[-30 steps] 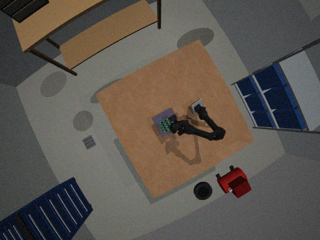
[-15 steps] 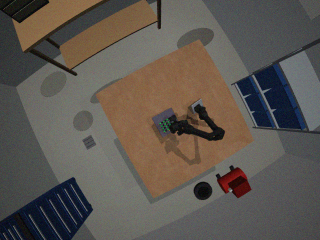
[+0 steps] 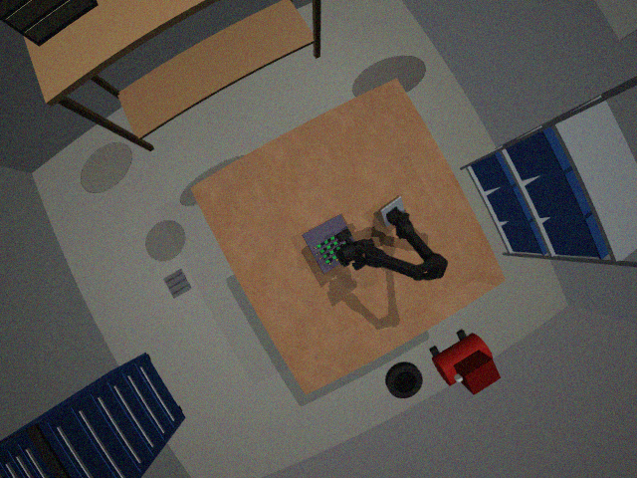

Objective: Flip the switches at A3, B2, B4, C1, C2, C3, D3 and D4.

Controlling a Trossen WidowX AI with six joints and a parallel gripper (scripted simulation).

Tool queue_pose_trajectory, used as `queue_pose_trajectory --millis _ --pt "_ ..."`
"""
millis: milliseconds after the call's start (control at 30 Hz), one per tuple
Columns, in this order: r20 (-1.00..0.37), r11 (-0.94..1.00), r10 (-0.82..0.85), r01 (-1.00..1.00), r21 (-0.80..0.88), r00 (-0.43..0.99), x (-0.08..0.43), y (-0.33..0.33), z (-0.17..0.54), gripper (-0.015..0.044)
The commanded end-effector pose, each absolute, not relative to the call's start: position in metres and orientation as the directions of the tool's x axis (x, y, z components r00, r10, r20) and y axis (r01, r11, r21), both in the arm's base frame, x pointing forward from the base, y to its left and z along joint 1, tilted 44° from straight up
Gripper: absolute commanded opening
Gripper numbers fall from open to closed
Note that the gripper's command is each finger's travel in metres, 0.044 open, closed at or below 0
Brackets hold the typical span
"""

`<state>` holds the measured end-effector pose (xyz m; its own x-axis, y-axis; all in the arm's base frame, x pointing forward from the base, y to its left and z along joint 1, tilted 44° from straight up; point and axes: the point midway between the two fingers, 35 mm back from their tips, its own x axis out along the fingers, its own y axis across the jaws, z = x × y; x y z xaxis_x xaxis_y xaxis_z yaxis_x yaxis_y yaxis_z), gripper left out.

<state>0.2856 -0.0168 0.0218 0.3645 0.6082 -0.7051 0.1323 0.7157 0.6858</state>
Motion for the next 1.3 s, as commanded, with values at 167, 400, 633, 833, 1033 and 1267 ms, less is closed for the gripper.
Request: queue_pose_trajectory --millis 167,400,633,833,1033,1267 --pt "-0.704 0.714 0.609 0.135 0.687 0.365 0.2861 -0.0160 0.0208 0.0000" --pt "-0.704 0.714 0.609 0.135 0.687 0.365 0.2864 -0.0154 0.0202 0.0000" --pt "-0.704 0.713 0.609 0.135 0.687 0.365 0.2867 -0.0148 0.0195 0.0000" --pt "-0.704 0.713 0.609 0.135 0.687 0.365 0.2870 -0.0143 0.0190 0.0000" --pt "-0.704 0.713 0.609 0.135 0.688 0.365 0.2873 -0.0138 0.0184 0.0000" --pt "-0.707 0.716 0.608 0.133 0.685 0.361 0.2854 -0.0194 0.0235 0.0000"
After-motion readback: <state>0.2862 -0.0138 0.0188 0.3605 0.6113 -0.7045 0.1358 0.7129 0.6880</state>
